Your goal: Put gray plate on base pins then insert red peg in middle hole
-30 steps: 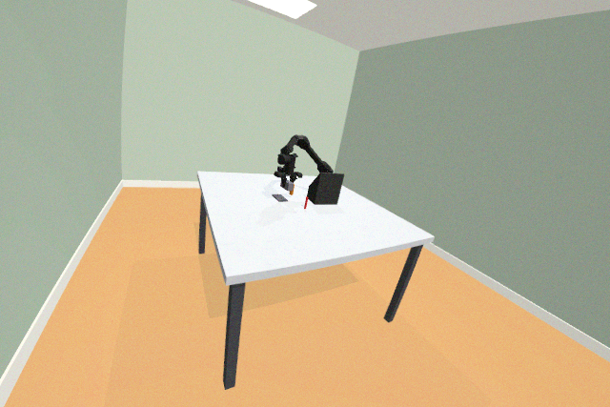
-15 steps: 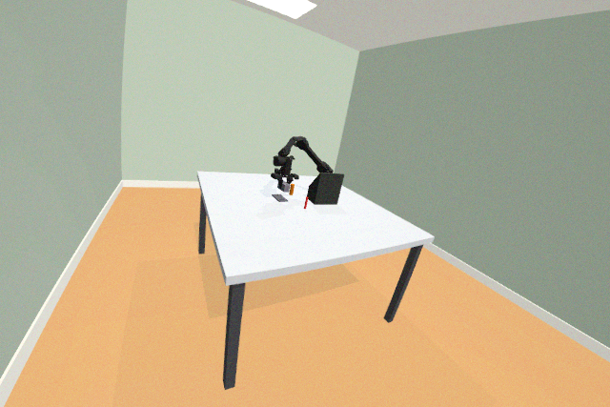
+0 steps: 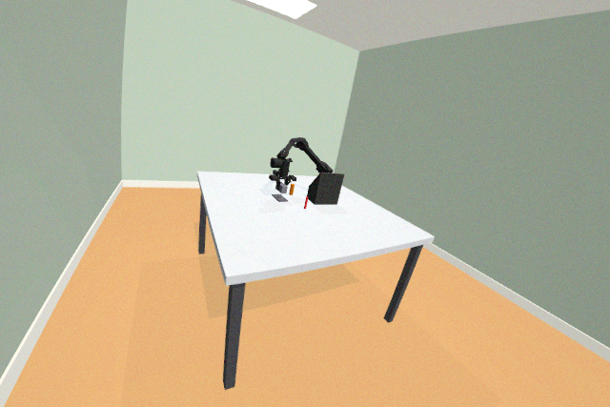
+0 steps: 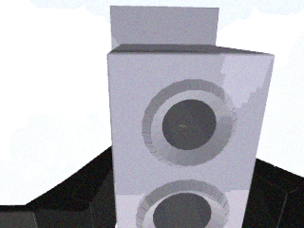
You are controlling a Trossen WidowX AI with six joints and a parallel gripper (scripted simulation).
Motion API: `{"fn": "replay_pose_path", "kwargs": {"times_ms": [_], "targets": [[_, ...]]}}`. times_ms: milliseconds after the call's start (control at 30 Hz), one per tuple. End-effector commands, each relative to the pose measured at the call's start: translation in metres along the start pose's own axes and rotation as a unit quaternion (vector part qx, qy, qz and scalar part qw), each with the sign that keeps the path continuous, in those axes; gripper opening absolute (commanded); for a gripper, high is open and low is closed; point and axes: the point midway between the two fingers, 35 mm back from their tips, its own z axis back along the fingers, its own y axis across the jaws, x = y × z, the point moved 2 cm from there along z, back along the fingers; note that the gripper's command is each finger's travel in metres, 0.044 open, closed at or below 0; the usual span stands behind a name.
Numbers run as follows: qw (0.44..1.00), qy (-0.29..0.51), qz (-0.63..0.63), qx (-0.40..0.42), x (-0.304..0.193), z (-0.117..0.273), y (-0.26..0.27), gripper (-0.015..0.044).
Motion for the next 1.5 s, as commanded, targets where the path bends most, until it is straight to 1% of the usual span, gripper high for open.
{"fn": "replay_pose_path", "kwargs": {"times_ms": [0, 1067, 1467], "targets": [[1.000, -0.006, 0.001, -0.003, 0.008, -0.005, -0.005, 0.0000], [1.000, -0.006, 0.001, -0.003, 0.009, -0.006, -0.005, 0.0000], [1.000, -0.006, 0.001, -0.003, 0.009, -0.022, -0.005, 0.0000]]}}
